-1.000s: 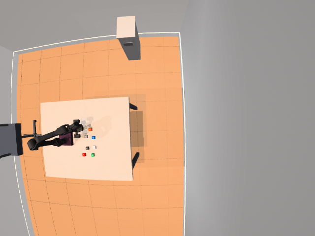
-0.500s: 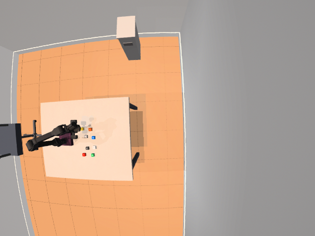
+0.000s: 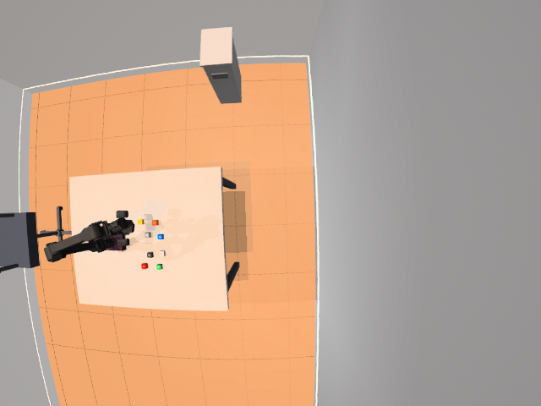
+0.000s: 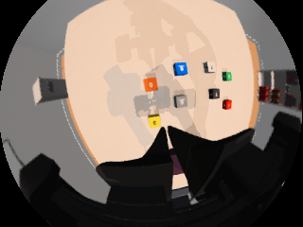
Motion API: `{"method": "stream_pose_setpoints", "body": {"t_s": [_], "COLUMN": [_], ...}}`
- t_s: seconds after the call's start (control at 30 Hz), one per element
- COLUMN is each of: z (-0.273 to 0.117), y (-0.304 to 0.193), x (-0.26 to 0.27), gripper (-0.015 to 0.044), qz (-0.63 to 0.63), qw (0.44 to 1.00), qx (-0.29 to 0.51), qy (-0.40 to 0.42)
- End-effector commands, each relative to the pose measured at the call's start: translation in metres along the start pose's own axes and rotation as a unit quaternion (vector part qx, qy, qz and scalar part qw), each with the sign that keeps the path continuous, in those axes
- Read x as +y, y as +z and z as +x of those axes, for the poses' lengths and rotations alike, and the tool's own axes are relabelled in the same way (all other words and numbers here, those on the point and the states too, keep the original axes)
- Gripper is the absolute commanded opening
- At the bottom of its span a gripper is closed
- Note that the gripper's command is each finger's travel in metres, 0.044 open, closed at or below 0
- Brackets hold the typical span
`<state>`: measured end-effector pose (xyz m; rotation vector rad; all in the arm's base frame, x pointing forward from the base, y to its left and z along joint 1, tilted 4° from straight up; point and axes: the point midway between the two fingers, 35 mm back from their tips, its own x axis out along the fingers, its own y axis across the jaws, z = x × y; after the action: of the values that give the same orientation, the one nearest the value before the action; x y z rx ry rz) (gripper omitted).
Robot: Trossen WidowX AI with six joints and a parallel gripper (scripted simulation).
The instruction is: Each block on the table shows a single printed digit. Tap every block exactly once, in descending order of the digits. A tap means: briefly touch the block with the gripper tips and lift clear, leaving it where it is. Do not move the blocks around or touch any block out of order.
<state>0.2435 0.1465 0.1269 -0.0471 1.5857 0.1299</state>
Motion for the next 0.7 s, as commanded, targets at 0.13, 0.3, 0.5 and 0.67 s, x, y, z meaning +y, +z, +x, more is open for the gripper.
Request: {"method": "stream_pose_setpoints", "body": {"t_s": [0.13,0.3,0.5,0.67], "z": [-0.005,-0.007,-0.006,-0.005], "y": [0.052,0.074,0.081,0.076], "x": [-0.074,-0.139,-0.226,-0.268], "gripper": [0.0020,0.0020,0.0020,0.0020], "qz": [0.020,0.010,-0.003,-0.010], "qw": [1.000,1.000,1.000,1.000], "qx": [-0.017,-0.011,-0.002,0.003], "qy": [-0.010,-0.015,-0.016,-0.015]}}
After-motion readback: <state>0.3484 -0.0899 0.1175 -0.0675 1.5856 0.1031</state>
